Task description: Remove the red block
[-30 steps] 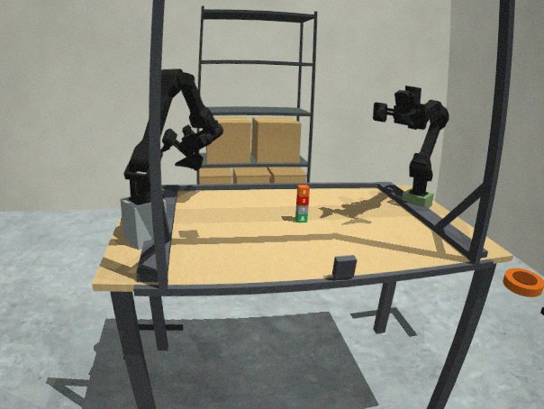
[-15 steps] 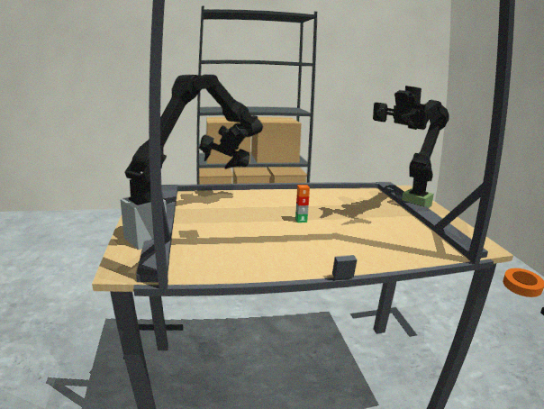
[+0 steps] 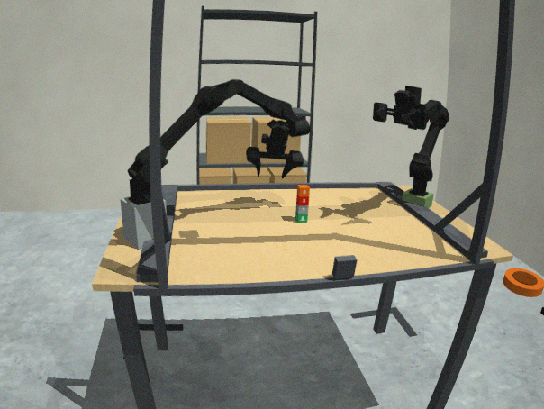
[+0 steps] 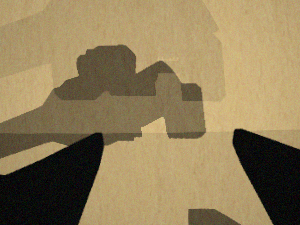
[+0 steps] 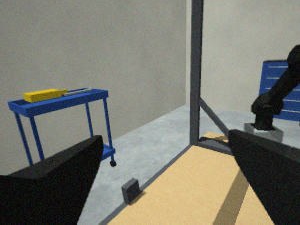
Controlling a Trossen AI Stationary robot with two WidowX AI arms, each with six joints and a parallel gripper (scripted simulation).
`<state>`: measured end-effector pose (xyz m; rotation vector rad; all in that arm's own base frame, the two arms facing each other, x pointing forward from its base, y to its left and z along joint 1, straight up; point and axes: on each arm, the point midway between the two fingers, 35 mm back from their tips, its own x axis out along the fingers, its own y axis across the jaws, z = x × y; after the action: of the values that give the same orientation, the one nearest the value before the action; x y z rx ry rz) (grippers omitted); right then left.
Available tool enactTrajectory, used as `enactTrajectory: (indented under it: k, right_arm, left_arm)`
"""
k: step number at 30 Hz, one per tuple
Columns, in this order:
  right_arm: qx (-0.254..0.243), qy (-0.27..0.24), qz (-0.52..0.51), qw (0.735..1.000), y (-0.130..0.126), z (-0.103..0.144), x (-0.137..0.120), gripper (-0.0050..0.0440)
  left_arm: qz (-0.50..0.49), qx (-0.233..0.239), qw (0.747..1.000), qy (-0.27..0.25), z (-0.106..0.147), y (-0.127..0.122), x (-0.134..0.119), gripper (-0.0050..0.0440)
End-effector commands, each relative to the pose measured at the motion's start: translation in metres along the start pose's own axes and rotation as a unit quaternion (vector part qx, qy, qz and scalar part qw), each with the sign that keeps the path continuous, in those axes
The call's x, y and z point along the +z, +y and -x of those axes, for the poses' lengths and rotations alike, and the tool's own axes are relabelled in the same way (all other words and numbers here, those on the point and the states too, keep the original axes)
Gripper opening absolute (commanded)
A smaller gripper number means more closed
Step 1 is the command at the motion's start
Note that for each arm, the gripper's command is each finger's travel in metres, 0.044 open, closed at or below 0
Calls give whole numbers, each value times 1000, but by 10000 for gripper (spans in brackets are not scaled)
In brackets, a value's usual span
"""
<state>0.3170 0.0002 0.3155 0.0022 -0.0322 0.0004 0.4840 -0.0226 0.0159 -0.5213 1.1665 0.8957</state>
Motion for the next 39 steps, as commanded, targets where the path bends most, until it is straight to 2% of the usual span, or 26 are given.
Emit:
enactTrajectory:
  k: [1,6,10,17,18,23,29,31,39]
  right_arm:
    - [0,-9,1,1000,0,1,7,400]
    - [0,-9,1,1000,0,1,7,400]
    - [0,-9,1,1000,0,1,7,400]
    - [0,-9,1,1000,0,1,7,400]
    - [0,-9,1,1000,0,1,7,400]
    - [0,-9,1,1000,0,1,7,400]
    - [0,-9,1,1000,0,1,7,400]
    - [0,-9,1,1000,0,1,7,400]
    - [0,-9,1,1000,0,1,7,400]
  left_arm:
    - [15,-32,998,43,30,-37,-29,400]
    - [19,-49,994,94,52,-62,-74,400]
    - [20,-52,992,115,60,-69,-93,400]
    - [24,-50,991,118,60,-69,-95,400]
    - [34,-67,991,115,77,-70,-88,400]
    - [132,-66,980,130,86,-67,-89,400]
    - [305,-68,936,160,110,-64,-88,400]
    - [305,-68,936,160,110,-64,-88,400]
    - [513,-55,832,204,141,-58,-87,400]
